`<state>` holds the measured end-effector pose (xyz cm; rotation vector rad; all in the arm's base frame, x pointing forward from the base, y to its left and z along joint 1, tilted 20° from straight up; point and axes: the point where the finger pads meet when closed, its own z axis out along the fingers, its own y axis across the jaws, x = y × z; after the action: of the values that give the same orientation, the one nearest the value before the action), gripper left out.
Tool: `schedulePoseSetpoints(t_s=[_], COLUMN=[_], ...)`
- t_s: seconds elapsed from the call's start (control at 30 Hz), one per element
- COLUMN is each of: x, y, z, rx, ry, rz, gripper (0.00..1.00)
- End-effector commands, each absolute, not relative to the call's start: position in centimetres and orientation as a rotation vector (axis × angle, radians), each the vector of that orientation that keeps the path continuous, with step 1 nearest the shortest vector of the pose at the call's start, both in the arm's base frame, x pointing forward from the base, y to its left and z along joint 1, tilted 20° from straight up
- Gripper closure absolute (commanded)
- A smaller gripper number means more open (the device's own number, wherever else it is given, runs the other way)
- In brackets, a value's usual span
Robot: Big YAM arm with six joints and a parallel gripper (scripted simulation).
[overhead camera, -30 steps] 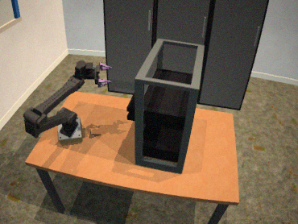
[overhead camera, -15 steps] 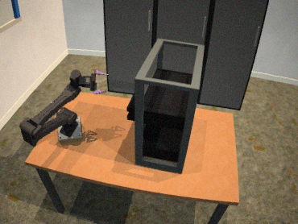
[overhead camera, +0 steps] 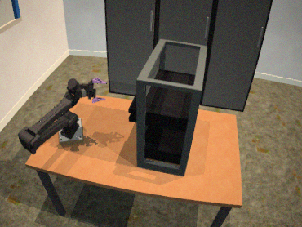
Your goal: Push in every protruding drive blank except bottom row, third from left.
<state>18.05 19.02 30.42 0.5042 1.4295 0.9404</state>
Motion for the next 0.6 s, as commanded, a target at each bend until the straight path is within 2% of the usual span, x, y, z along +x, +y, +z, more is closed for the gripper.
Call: schedulePoseSetpoints(t_s=[0.0,0.23,0.27,0.33,0.57], x=[18.1,18.2,18.2,18.3,18.3], y=[17.9,16.6,16.7,16.0,15.0], z=[31.3,30.8,33.6,30.6,30.6], rx=[0.616,0.692,0.739,0.731,0.797], ry=[1.376,1.342,1.307,1.323,1.288], rz=[1.032,1.080,1.131,1.101,1.148], gripper=[0.00,0.00,0.00,0.00,0.00])
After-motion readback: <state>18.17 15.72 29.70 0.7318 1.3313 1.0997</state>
